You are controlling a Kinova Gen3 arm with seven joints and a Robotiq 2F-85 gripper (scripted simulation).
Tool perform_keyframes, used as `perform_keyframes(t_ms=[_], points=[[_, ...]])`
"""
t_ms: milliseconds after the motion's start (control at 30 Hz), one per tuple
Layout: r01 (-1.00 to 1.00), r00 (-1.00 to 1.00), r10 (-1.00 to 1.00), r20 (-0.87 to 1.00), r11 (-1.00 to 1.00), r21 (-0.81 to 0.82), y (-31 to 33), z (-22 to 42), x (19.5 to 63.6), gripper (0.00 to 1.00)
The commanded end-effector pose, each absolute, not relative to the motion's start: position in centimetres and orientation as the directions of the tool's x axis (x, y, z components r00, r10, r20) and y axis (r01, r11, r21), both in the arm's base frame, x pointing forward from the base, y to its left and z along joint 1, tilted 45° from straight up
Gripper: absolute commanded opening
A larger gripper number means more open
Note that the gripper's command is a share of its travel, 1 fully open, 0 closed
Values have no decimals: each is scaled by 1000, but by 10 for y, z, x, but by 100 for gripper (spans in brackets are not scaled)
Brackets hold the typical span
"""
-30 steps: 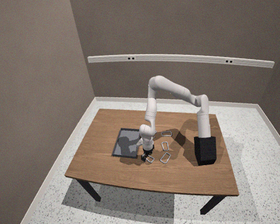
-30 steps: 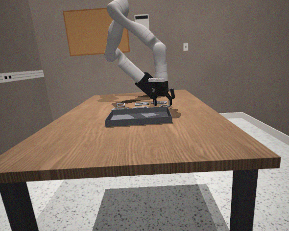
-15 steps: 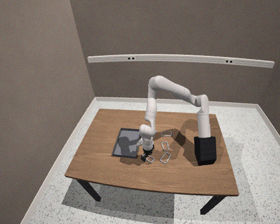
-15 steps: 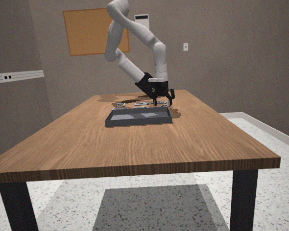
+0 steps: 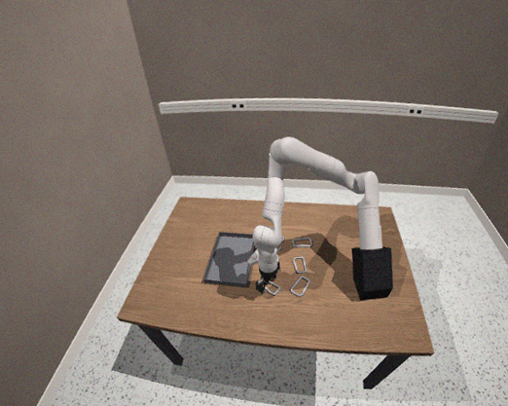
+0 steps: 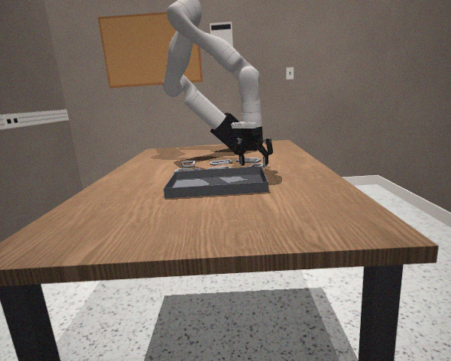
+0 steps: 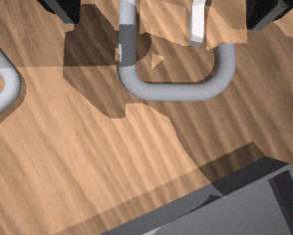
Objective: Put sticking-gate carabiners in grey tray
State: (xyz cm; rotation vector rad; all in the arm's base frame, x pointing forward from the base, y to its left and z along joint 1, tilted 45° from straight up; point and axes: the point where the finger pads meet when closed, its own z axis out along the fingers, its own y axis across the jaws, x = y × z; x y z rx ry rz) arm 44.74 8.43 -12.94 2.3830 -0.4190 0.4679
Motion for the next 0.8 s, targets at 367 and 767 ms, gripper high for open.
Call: perform_keyframes(t_ms=[367, 767], points=[[-411, 884, -173, 434, -729, 547, 143, -69, 429, 100], [-410, 886, -173, 430, -725, 553, 139, -72, 427, 100]])
